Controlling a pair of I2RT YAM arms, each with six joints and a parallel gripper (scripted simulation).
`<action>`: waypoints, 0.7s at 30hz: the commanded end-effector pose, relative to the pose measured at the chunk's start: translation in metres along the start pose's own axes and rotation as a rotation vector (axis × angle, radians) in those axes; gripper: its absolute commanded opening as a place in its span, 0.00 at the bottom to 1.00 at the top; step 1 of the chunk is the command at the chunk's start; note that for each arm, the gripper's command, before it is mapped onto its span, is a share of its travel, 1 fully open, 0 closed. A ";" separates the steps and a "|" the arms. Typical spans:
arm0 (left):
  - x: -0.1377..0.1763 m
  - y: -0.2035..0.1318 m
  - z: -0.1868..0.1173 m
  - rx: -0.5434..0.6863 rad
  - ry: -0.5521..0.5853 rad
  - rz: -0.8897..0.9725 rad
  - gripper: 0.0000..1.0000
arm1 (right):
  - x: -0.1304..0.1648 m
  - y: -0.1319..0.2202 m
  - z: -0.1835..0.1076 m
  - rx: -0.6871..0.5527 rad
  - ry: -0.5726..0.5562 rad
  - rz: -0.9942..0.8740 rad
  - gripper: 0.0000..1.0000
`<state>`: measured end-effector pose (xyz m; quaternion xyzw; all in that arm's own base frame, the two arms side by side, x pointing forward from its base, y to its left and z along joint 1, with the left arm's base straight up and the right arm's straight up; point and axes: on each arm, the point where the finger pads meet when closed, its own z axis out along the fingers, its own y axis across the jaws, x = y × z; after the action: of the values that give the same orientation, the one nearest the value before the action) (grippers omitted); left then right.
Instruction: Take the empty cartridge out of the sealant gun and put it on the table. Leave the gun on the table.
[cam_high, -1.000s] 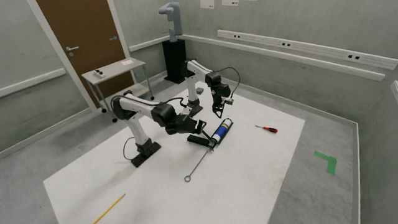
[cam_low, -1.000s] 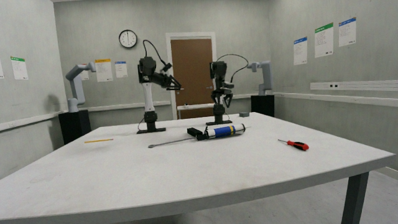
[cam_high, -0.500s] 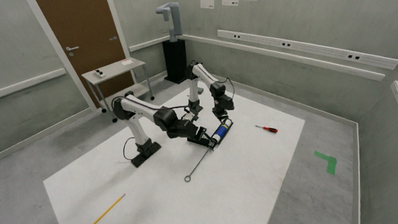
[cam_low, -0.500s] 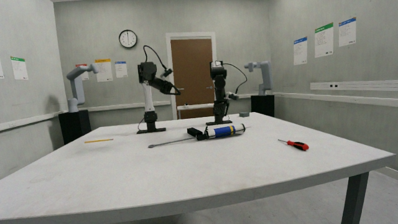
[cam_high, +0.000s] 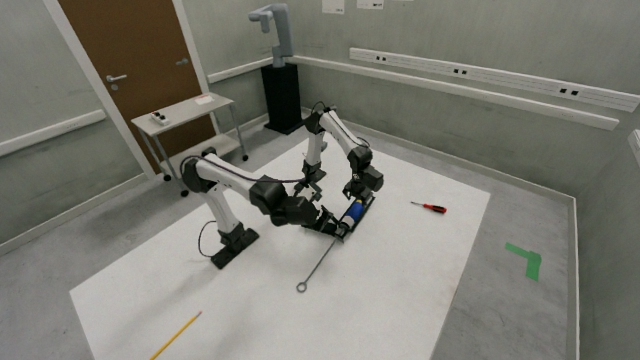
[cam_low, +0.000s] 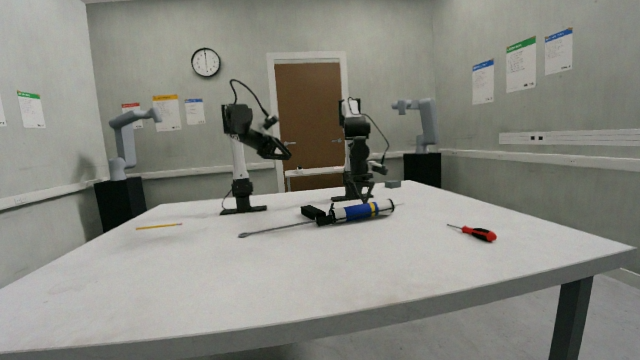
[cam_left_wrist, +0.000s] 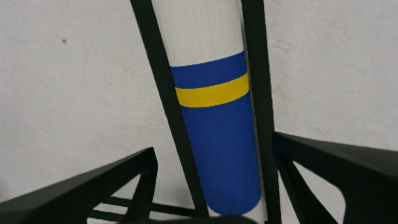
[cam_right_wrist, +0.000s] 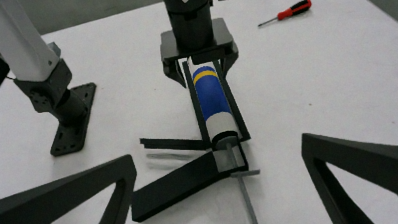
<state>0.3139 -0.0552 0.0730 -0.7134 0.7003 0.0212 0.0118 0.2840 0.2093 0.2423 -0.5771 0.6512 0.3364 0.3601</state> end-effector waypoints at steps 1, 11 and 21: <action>0.002 -0.012 0.000 0.029 0.011 -0.057 0.76 | 0.001 -0.002 0.004 0.013 0.002 0.013 1.00; -0.001 -0.005 0.019 0.001 -0.002 -0.046 0.76 | 0.014 -0.005 0.011 0.013 0.014 0.070 1.00; 0.000 -0.010 0.031 0.001 -0.002 -0.046 0.76 | 0.021 -0.006 0.015 0.022 0.019 0.106 1.00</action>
<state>0.3162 -0.0552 0.0455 -0.7249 0.6882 0.0299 0.0064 0.2862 0.2084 0.2171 -0.5446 0.6855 0.3460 0.3372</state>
